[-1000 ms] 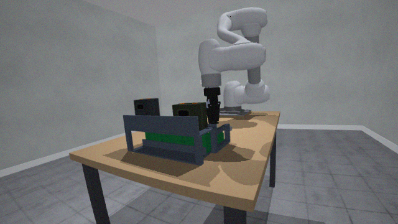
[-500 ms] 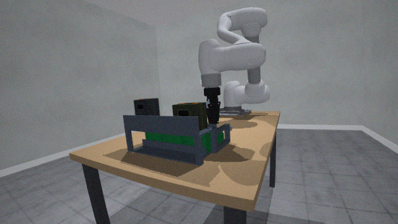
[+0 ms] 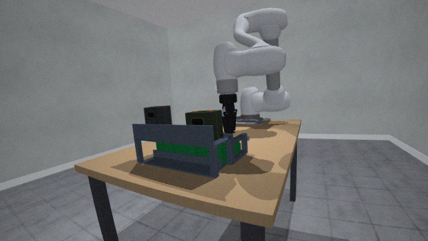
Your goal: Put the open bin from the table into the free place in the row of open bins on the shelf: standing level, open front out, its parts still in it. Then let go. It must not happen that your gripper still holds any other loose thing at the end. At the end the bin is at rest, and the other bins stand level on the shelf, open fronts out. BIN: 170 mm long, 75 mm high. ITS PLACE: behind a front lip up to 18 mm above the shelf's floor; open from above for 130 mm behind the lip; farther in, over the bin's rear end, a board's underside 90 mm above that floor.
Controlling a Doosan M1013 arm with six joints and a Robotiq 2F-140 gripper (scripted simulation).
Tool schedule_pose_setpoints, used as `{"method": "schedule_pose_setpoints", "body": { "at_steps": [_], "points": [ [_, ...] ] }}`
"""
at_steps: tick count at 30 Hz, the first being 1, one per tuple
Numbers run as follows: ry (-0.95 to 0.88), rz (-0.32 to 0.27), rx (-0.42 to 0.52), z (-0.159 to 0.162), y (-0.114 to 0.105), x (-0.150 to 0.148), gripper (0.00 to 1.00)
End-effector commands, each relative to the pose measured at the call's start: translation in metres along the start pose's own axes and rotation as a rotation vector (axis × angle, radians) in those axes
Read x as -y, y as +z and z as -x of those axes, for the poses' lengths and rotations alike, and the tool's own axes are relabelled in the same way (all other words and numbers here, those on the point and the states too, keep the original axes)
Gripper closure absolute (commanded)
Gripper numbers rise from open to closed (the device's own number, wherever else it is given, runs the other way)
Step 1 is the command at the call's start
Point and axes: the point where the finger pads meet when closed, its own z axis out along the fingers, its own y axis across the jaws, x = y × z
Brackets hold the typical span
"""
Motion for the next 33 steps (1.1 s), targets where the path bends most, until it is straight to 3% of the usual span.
{"method": "schedule_pose_setpoints", "body": {
  "at_steps": [1,33],
  "points": [
    [0.0,0.0,0.0,0.0,0.0,0.0,1.0],
    [0.0,0.0,0.0,0.0,-0.02,-0.02,1.0]
  ]
}}
